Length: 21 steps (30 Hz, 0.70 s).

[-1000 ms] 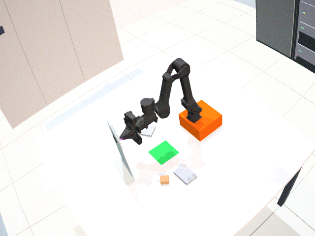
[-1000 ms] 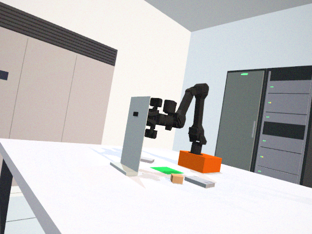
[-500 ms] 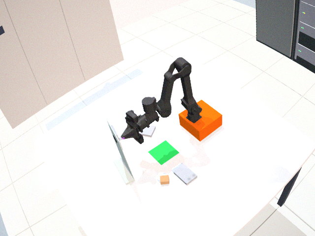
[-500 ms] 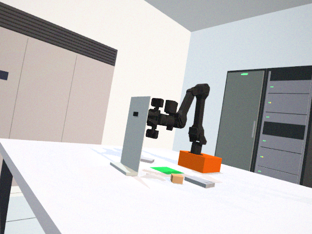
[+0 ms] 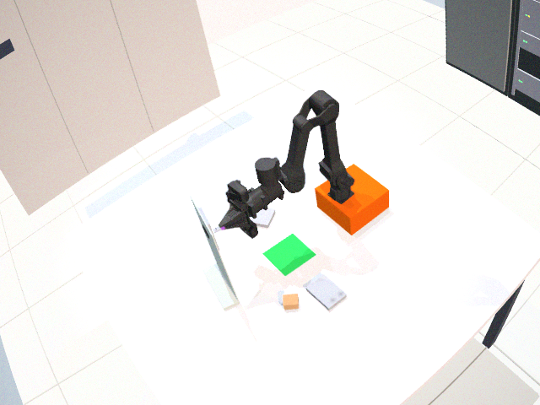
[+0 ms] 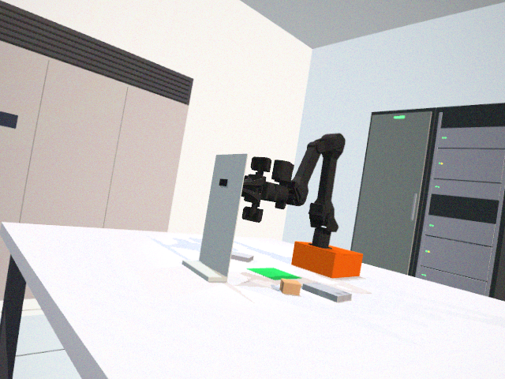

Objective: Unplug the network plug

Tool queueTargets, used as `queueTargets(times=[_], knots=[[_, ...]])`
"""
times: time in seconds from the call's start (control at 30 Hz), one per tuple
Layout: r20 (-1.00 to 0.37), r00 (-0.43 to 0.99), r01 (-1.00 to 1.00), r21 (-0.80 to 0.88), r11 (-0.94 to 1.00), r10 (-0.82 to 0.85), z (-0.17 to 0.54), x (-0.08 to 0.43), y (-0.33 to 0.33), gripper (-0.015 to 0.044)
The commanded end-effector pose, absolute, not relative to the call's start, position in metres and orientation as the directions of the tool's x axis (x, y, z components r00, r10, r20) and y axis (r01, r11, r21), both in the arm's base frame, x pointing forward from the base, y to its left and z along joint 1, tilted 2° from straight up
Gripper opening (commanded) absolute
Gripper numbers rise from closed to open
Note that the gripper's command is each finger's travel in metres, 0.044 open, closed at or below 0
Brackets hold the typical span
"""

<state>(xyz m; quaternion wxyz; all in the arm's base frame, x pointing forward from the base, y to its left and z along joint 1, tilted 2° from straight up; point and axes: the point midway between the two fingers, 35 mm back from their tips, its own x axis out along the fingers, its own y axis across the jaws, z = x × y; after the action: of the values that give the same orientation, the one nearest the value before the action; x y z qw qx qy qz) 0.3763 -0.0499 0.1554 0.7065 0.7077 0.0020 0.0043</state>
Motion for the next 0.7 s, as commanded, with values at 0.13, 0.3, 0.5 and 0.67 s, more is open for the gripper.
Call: queueTargets(times=[0.13,0.3,0.5,0.67], knots=[[-0.003,1.000,0.004,1.000,-0.007,0.011,0.153,0.370,-0.048,0.0000],[-0.004,1.000,0.004,1.000,-0.007,0.011,0.153,0.367,-0.048,0.0000],[-0.004,1.000,0.004,1.000,-0.007,0.011,0.153,0.364,-0.047,0.0000],[-0.004,1.000,0.004,1.000,-0.007,0.011,0.153,0.361,-0.047,0.0000]])
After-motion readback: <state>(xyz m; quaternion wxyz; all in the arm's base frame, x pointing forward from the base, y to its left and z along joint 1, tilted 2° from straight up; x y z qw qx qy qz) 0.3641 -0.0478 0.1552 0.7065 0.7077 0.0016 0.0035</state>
